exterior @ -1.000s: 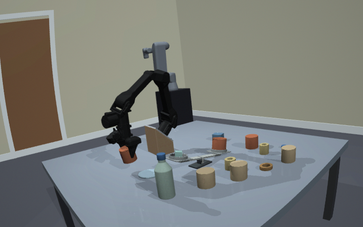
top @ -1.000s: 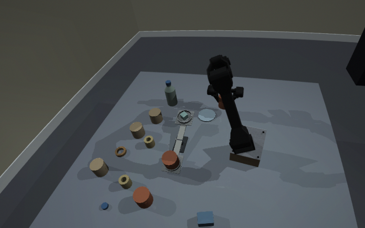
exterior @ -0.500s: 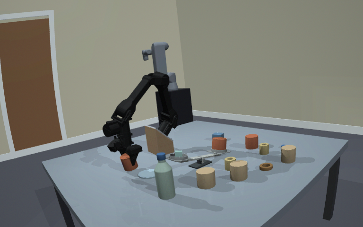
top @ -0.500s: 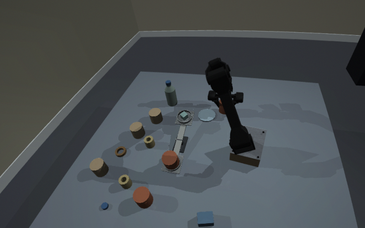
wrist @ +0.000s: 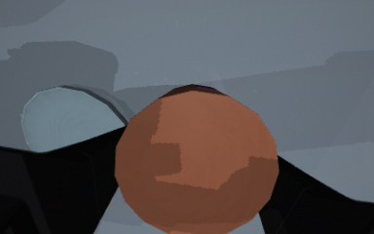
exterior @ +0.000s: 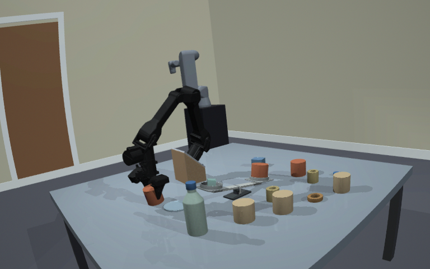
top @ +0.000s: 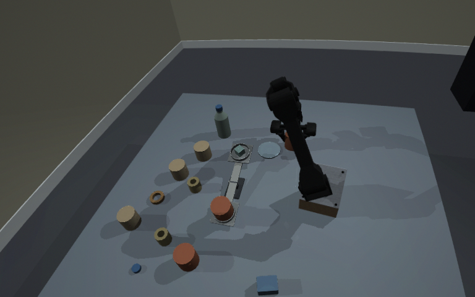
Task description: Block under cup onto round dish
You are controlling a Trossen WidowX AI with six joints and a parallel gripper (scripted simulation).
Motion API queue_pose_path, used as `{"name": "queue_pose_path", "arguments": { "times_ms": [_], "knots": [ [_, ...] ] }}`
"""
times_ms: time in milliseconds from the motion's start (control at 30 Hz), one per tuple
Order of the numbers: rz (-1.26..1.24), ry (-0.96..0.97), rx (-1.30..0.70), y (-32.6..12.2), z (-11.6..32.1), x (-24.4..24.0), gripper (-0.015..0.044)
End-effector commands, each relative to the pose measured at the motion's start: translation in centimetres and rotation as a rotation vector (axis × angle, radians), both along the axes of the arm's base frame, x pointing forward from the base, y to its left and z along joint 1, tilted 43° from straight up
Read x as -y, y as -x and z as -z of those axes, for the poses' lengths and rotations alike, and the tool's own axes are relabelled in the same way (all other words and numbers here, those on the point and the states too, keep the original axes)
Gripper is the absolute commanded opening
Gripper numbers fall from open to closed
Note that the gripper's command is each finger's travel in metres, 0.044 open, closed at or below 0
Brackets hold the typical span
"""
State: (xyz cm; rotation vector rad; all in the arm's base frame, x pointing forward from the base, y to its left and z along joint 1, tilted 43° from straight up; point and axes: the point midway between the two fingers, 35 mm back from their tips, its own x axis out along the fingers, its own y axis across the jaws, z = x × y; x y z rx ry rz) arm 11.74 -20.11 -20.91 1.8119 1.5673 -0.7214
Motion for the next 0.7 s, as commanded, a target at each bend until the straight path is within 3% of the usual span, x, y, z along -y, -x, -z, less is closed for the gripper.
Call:
{"name": "queue_pose_path", "arguments": {
  "times_ms": [0,367,500,667],
  "knots": [
    [0.0,0.001,0.001,0.0,0.0,0.1,0.0157],
    [0.001,0.0,0.0,0.1,-0.6,0.6,0.044],
    [0.004,-0.005,-0.003,0.8,-3.8,3.3,0.044],
    [0.004,-0.006,-0.003,0.8,-3.9,3.4,0.044]
  ]
}}
